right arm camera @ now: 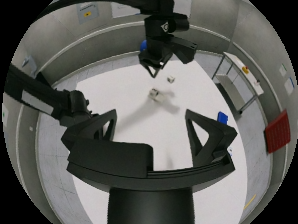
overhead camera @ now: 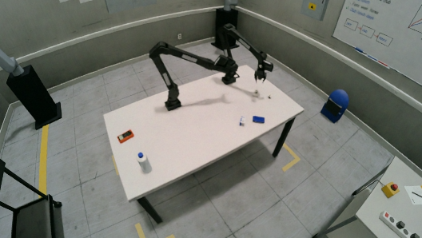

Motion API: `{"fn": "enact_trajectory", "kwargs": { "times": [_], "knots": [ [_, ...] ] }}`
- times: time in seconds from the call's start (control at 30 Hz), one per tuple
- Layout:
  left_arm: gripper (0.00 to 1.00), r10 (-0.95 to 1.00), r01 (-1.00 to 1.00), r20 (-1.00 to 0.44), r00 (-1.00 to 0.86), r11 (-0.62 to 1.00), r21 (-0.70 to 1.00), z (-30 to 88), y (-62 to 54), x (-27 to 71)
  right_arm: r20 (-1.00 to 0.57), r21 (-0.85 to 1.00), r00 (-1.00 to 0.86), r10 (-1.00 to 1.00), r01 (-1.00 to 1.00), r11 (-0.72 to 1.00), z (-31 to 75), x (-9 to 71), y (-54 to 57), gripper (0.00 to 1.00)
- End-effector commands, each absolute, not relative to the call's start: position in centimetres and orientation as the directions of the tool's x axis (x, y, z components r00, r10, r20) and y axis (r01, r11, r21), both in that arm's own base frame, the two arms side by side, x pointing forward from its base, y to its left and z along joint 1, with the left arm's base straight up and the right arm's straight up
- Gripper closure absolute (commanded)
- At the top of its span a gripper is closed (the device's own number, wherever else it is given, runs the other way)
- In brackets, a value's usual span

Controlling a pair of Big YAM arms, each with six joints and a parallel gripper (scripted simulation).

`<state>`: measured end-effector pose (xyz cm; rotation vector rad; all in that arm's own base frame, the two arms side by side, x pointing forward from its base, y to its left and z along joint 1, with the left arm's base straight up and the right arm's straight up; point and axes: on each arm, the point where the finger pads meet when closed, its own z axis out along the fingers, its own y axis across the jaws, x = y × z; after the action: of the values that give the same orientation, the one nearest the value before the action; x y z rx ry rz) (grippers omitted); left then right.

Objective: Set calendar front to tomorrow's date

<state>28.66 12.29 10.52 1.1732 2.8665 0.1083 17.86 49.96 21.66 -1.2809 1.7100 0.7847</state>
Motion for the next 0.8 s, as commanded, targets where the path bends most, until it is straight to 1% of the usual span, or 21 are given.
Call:
{"fn": "enact_trajectory", "kwargs": {
  "times": [0.0, 0.1, 0.3, 0.37, 0.47, 0.57, 0.77],
  "knots": [
    [0.46, 0.514, 0.496, -0.142, -0.846, 0.856, 0.145, 13.0, 14.4, 34.2, -0.939, 0.013, -0.126, -0.321, -0.942, 0.334, 24.0, 18.2, 52.0, 0.00],
    [0.46, 0.406, 0.378, -0.233, -0.884, 0.913, 0.154, 12.9, 15.4, 37.3, -0.953, 0.006, -0.125, -0.276, -0.918, 0.396, 23.7, 18.8, 52.2, 0.00],
    [0.46, 0.230, 0.194, -0.311, -0.922, 0.971, 0.141, 12.2, 16.9, 40.4, -0.973, 0.011, -0.118, -0.200, -0.883, 0.469, 24.3, 19.5, 52.6, 0.00],
    [0.46, 0.230, 0.194, -0.311, -0.922, 0.971, 0.141, 12.2, 16.9, 40.4, -0.973, 0.011, -0.118, -0.200, -0.883, 0.469, 24.3, 19.5, 52.6, 0.00],
    [0.46, 0.081, 0.046, -0.328, -0.941, 0.993, 0.112, 11.4, 18.2, 41.6, -0.981, 0.018, -0.113, -0.160, -0.866, 0.500, 25.0, 19.8, 52.9, 0.00],
    [0.46, -0.027, -0.058, -0.319, -0.947, 0.994, 0.089, 10.4, 19.2, 42.0, -0.983, 0.017, -0.110, -0.149, -0.855, 0.518, 24.9, 20.0, 52.8, 0.00],
    [0.46, -0.239, -0.256, -0.248, -0.939, 0.966, 0.037, 8.1, 20.3, 41.6, -0.985, 0.006, -0.096, -0.141, -0.846, 0.534, 25.5, 20.8, 52.8, 0.00]
  ]
}}
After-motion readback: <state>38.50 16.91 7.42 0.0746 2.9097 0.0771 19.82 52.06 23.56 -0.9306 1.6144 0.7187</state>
